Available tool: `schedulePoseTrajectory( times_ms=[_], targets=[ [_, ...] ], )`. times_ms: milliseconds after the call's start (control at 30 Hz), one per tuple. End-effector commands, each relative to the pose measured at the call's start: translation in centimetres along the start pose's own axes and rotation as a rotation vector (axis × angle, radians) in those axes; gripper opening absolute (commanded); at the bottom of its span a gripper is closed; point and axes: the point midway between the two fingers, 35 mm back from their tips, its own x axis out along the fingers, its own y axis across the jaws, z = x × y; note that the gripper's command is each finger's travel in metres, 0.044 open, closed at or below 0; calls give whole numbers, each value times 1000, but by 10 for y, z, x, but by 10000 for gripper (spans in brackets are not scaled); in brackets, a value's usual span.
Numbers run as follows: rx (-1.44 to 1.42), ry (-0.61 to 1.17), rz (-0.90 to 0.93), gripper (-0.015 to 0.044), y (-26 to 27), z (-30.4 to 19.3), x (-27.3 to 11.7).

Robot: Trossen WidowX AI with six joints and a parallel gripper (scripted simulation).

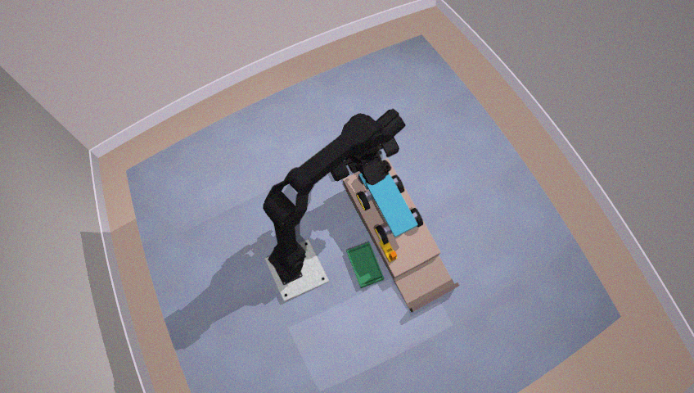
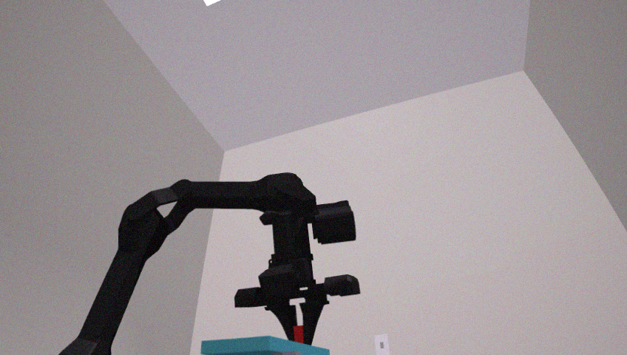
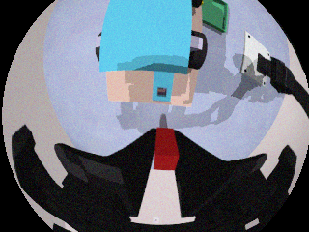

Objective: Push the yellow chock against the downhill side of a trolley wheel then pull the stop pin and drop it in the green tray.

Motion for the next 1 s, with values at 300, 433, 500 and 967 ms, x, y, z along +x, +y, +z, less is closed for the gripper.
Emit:
schedulePoseTrajectory(
  times_ms=[300,433,500,967],
  targets=[
    [3,-1,6,0,-21,-7,2],
    [3,-1,5,0,-33,-7,4],
    [3,-1,4,0,-40,-7,4],
    [4,0,0,0,-81,-8,3]
  ],
)
